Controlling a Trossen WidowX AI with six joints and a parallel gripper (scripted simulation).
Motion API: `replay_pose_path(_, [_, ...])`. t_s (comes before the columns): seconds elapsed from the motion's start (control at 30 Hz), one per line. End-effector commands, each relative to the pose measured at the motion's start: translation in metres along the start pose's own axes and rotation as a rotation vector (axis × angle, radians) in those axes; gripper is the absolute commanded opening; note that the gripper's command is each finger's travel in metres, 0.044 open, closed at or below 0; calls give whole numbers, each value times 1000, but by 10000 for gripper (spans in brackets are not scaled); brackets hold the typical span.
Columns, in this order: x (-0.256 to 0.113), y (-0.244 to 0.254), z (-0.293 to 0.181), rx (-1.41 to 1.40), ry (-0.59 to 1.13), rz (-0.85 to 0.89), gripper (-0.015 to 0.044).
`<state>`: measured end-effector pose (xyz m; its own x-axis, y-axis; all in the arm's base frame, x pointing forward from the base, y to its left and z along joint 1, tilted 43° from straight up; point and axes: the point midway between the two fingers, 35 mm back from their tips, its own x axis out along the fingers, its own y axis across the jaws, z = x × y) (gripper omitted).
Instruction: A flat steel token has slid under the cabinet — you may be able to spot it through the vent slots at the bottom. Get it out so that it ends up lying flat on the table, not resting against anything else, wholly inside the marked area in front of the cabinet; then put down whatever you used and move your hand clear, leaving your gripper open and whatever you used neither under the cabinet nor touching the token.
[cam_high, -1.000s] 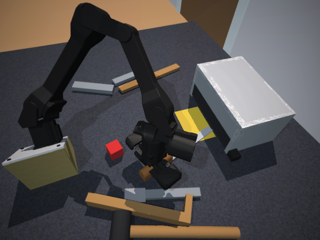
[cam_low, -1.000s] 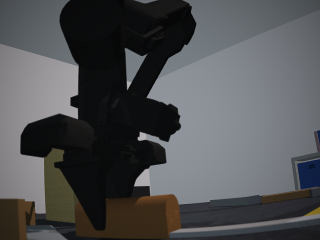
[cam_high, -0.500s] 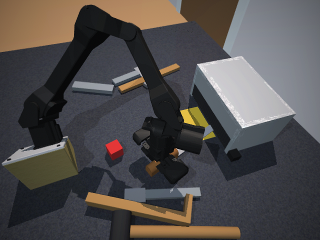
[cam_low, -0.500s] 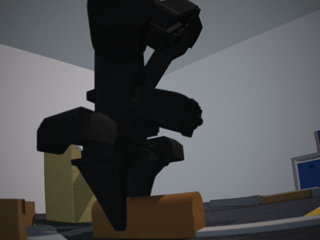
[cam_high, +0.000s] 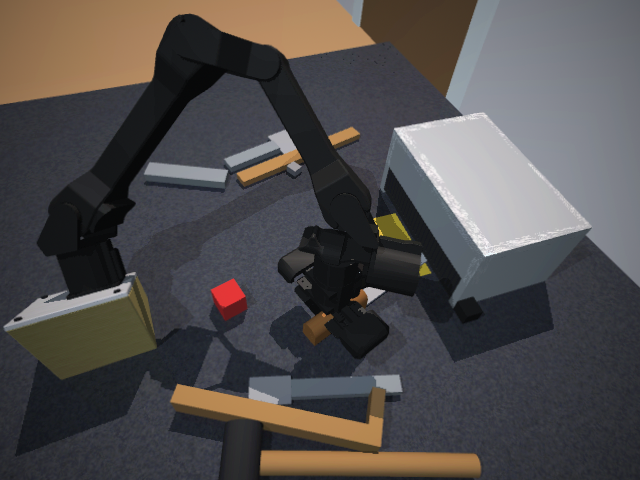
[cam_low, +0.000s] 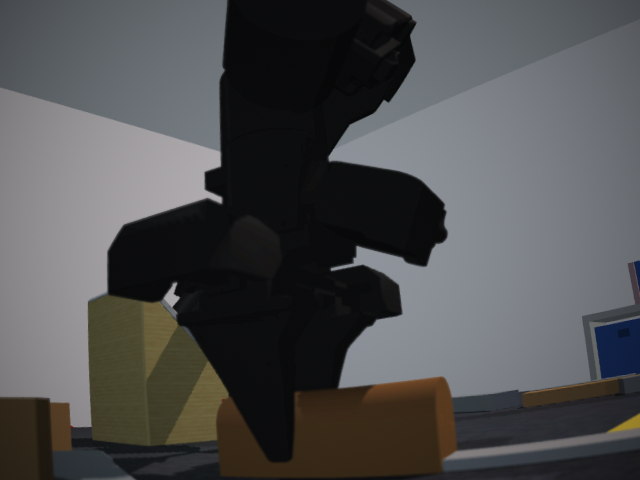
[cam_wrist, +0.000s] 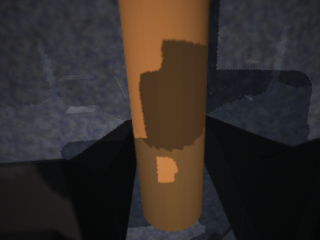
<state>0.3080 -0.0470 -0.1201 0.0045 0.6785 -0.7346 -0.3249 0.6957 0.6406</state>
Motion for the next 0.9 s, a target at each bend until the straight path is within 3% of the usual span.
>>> replay_pose_path(0.0, [0,-1,8,-3,3,-4,0])
replay_pose_path(0.87, [0,-1,42,-4,2,-3,0])
